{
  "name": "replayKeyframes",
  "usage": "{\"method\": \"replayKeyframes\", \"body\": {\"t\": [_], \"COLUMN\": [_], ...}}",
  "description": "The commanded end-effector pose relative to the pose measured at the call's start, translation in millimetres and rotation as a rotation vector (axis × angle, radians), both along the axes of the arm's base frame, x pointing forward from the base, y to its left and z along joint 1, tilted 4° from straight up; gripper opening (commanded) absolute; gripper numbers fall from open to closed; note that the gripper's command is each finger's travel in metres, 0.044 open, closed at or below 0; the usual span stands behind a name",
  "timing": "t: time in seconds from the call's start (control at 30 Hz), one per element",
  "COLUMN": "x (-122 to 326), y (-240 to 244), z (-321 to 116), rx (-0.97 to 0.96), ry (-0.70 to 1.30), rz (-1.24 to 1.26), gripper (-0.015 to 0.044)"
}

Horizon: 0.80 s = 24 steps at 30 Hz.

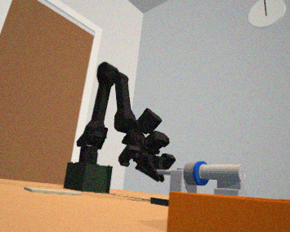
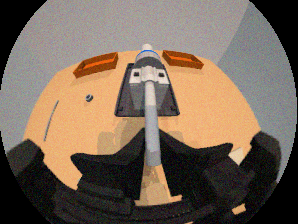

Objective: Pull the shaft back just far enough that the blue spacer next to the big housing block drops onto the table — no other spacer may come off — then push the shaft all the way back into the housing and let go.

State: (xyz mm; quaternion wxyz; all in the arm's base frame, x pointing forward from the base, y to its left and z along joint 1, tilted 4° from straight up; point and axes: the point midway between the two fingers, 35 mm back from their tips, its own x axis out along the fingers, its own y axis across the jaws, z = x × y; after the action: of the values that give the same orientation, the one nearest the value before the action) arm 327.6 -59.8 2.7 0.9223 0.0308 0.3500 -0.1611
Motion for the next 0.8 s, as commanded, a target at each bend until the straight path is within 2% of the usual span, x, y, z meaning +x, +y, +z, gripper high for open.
{"method": "replayKeyframes", "body": {"t": [0.0,0.77], "x": [-0.8,-2.6], "y": [0.3,0.9], "z": [0.1,-0.1], "rx": [0.002,0.002], "ry": [-0.001,-0.001], "rz": [-0.002,-0.002], "gripper": [0.0000,0.0000]}}
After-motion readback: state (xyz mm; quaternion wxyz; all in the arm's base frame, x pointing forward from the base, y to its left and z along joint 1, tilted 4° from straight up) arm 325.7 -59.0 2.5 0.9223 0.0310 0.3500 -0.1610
